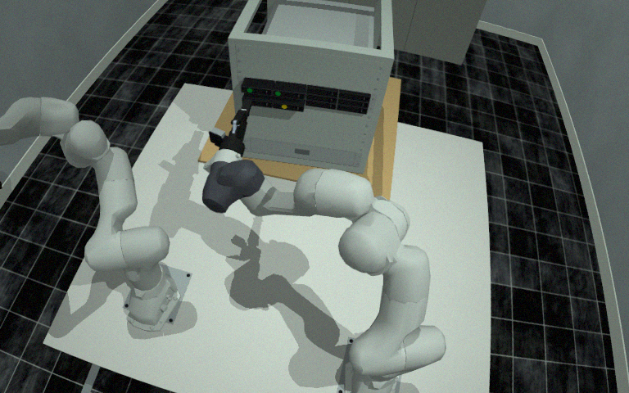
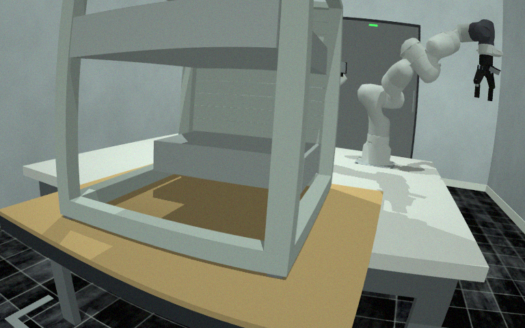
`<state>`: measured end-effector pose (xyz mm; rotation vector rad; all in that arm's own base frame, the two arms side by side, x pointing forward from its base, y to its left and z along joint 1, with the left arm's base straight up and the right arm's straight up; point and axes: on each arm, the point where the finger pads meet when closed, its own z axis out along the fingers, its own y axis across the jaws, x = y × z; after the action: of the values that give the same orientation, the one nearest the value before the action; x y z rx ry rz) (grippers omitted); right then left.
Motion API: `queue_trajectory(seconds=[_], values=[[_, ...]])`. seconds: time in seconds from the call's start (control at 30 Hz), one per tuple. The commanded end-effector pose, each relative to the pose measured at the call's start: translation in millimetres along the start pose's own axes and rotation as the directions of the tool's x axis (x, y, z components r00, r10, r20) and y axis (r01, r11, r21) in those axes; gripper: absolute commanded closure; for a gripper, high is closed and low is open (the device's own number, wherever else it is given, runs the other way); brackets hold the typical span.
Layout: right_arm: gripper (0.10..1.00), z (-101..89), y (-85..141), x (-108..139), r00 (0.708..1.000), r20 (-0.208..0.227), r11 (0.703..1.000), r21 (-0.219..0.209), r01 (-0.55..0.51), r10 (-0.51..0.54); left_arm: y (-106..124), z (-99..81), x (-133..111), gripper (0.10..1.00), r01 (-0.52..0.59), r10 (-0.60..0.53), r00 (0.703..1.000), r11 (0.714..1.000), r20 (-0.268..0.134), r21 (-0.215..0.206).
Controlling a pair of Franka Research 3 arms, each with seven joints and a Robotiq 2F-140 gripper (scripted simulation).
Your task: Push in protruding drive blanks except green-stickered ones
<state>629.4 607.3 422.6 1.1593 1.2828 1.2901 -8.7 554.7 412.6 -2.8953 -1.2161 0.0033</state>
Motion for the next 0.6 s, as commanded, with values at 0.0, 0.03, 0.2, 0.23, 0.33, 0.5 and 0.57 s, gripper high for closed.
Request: queue_trajectory(seconds=[0.0,0.03,0.2,0.23,0.33,0.5,0.57], values=[[0.999,0.3,-1.2,-0.6,1.000,0.003,1.000,0.002,0.004,-0.004,0.4,-0.3,0.0,0.098,0.005,-0.005,1.000,1.000,-0.001,-0.002],[0.999,0.3,-1.2,-0.6,1.000,0.003,1.000,0.002,0.004,-0.004,0.4,-0.3,0.0,0.098,0.005,-0.005,1.000,1.000,-0.001,-0.002],[0.999,0.1,-1.6,-2.2,1.000,0.003,1.000,0.002,0.004,-0.004,0.4,-0.3,0.0,0.098,0.005,-0.005,1.000,1.000,-0.001,-0.002],[0.999,0.0,-1.9,-3.3,1.000,0.003,1.000,0.002,0.004,-0.004,0.4,-0.3,0.0,0.098,0.005,-0.005,1.000,1.000,-0.001,-0.002],[0.999,-0.2,-2.3,-4.7,1.000,0.003,1.000,0.002,0.004,-0.004,0.4,-0.3,0.0,0.098,0.005,-0.005,1.000,1.000,-0.001,-0.002],[0.999,-1.6,-5.6,-17.7,1.000,0.003,1.000,0.002,0.004,-0.004,0.4,-0.3,0.0,0.098,0.005,-0.005,1.000,1.000,-0.001,-0.002],[0.999,-2.6,-7.7,-25.8,1.000,0.003,1.000,0.002,0.004,-0.004,0.4,-0.3,0.0,0.098,0.005,-0.005,1.000,1.000,-0.001,-0.002]])
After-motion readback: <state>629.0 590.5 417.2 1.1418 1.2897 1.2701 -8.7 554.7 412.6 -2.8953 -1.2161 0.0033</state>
